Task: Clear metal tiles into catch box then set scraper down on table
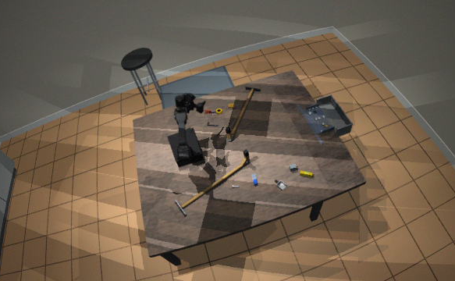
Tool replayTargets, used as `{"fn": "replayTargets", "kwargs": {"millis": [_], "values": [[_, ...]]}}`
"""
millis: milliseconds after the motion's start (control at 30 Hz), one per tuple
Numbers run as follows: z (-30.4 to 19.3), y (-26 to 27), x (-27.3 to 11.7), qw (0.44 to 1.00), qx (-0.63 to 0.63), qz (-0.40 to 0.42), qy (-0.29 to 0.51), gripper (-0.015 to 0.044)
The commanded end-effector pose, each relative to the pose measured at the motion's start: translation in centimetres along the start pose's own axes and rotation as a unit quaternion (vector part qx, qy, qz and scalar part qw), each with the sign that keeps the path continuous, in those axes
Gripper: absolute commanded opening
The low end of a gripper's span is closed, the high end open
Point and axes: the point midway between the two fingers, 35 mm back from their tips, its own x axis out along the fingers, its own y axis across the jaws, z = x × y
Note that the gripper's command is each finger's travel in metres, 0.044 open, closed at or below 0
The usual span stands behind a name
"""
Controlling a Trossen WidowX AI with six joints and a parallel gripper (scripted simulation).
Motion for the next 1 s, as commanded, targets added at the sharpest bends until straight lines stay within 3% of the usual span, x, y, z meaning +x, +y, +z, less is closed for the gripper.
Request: {"fn": "replayTargets", "kwargs": {"millis": [0,267,967], "values": [[0.0,-0.1,-0.1,1.0,-0.002,-0.003,0.0,0.044],[0.6,0.1,0.2,1.0,0.009,0.009,-0.004,0.044],[10.3,2.2,4.0,0.971,0.153,0.164,-0.079,0.044]]}}
